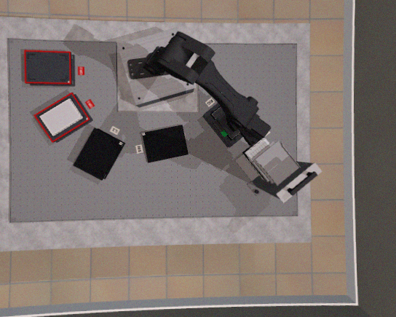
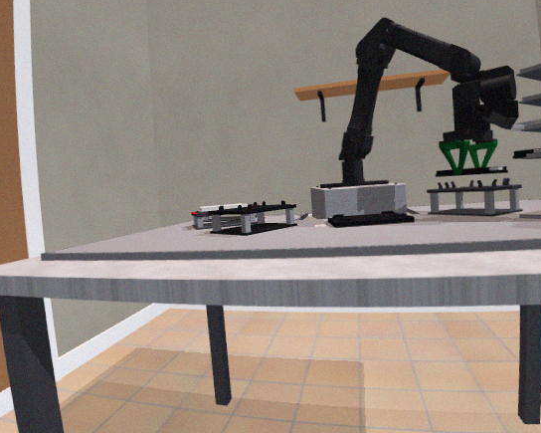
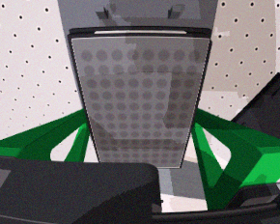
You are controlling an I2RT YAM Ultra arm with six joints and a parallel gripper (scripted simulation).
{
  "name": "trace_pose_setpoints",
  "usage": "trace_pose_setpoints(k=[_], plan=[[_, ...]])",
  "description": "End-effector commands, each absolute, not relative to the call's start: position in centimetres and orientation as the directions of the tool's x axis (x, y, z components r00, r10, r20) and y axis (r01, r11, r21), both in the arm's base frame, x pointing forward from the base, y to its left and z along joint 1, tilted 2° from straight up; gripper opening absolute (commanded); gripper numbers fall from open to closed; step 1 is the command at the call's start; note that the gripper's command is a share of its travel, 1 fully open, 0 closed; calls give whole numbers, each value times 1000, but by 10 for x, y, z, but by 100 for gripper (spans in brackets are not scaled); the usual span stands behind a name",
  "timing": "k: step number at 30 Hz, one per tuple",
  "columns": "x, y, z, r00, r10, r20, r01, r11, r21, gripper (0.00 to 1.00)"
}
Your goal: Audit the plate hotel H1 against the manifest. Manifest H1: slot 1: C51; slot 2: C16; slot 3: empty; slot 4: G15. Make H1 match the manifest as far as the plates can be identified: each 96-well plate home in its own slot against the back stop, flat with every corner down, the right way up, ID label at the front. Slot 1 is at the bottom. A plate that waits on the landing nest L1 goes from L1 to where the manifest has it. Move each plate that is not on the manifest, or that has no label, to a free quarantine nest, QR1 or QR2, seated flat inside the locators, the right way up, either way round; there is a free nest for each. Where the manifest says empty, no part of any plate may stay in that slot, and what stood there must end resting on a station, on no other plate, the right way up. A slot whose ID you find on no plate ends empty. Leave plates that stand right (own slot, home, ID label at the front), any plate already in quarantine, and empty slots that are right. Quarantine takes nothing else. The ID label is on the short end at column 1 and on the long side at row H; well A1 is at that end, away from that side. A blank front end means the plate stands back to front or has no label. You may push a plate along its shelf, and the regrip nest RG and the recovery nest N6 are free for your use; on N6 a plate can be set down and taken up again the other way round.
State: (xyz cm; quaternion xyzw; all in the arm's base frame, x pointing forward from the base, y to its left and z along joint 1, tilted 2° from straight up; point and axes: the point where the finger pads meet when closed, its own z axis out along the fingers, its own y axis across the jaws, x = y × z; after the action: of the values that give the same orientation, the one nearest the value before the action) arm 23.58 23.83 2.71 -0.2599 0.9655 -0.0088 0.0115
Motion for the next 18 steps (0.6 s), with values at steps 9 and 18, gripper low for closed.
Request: trace_pose_setpoints(k=[9,18], plan=[[239,243,49,-864,-501,-51,-501,865,-13,86],[238,243,58,-864,-501,-51,-501,865,-13,86]])
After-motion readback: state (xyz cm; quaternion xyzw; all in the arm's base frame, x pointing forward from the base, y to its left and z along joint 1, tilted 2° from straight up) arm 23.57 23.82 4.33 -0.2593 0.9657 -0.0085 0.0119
